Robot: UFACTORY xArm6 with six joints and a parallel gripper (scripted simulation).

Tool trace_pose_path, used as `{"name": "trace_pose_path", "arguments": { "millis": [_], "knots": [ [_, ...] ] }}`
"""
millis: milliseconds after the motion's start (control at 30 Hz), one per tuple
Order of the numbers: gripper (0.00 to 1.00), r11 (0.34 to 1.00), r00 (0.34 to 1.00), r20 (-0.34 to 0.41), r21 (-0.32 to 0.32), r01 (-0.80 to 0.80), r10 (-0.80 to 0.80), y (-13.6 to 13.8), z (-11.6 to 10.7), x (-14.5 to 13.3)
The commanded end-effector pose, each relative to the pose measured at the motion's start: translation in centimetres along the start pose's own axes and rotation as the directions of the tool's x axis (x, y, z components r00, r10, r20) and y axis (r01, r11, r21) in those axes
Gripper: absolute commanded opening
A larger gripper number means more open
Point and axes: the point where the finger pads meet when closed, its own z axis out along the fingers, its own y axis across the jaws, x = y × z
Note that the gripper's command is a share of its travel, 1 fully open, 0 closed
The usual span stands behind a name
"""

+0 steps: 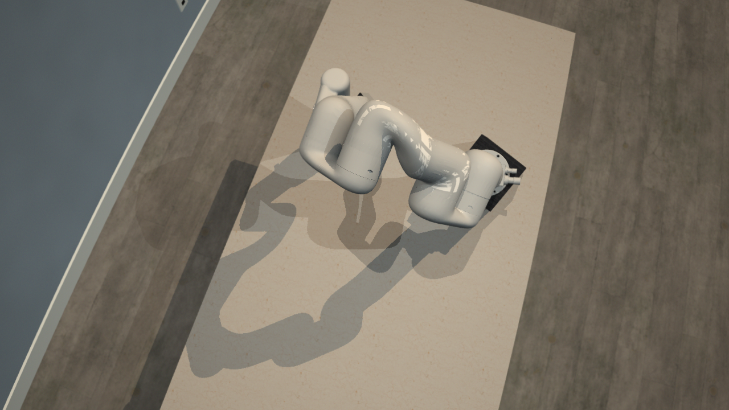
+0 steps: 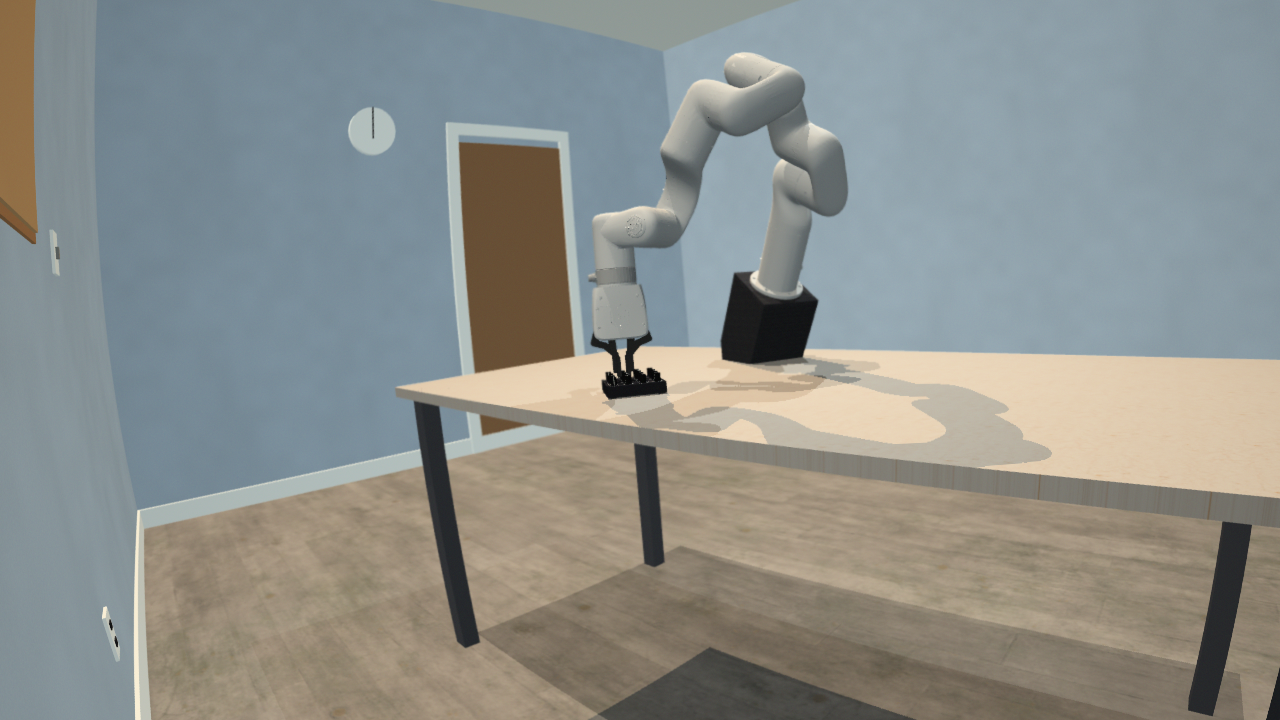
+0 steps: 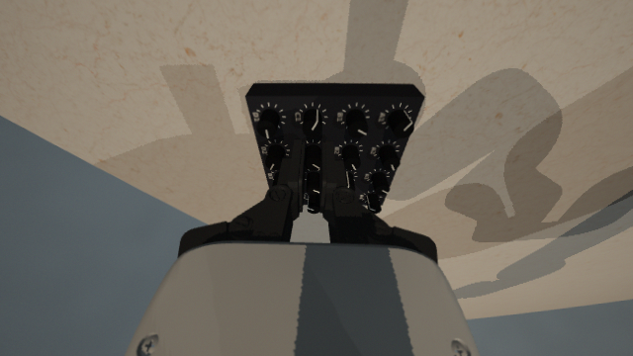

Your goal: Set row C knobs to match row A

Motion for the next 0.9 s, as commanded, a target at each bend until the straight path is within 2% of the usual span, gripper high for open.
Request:
{"name": "trace_pose_path", "arguments": {
  "millis": [0,167,200,867],
  "knots": [
    [0.08,1.000,1.000,0.001,0.003,0.000,0.000,-0.12,-0.10,-0.06],
    [0.08,1.000,1.000,0.001,0.003,0.000,0.000,-0.12,-0.10,-0.06],
    [0.19,1.000,1.000,0.001,0.003,0.000,0.000,-0.12,-0.10,-0.06],
    [0.19,1.000,1.000,0.001,0.003,0.000,0.000,-0.12,-0.10,-0.06]
  ]
}}
